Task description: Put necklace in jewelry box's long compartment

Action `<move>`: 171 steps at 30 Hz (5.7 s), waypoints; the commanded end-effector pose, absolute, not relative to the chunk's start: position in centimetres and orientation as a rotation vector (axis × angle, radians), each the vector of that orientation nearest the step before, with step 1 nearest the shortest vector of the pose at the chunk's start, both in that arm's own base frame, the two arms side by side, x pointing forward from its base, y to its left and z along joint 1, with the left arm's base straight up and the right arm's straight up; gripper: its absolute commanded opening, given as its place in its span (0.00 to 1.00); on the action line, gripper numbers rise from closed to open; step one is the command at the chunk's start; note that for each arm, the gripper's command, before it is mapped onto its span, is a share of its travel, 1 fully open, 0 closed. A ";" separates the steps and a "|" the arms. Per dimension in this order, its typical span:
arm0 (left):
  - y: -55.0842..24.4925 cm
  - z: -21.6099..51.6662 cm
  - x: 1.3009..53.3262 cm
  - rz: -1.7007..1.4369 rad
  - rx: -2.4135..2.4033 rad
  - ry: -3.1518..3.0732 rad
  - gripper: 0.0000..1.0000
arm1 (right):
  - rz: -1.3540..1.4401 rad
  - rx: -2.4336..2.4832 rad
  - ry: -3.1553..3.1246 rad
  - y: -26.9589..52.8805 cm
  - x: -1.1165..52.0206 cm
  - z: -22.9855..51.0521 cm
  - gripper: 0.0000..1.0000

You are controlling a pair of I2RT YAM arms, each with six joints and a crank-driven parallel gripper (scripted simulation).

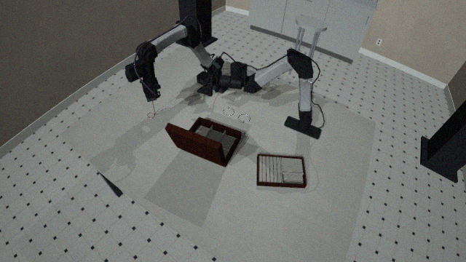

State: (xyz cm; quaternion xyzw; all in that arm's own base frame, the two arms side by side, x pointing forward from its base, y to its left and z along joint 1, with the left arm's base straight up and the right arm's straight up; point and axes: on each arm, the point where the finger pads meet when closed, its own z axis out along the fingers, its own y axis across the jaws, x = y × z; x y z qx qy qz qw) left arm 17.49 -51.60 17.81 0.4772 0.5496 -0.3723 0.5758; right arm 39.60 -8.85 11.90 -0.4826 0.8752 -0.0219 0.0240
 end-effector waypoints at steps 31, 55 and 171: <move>-43.8 21.5 12.5 -0.646 1.458 1.247 1.00 | -0.452 -1.615 2.202 6.9 40.9 20.0 0.00; -35.2 26.9 13.4 -0.412 1.492 1.201 1.00 | -0.634 -1.745 1.815 20.1 41.9 23.6 0.00; -15.9 37.6 18.0 -0.580 0.520 1.397 1.00 | -0.728 -1.811 1.516 21.8 44.2 3.6 0.00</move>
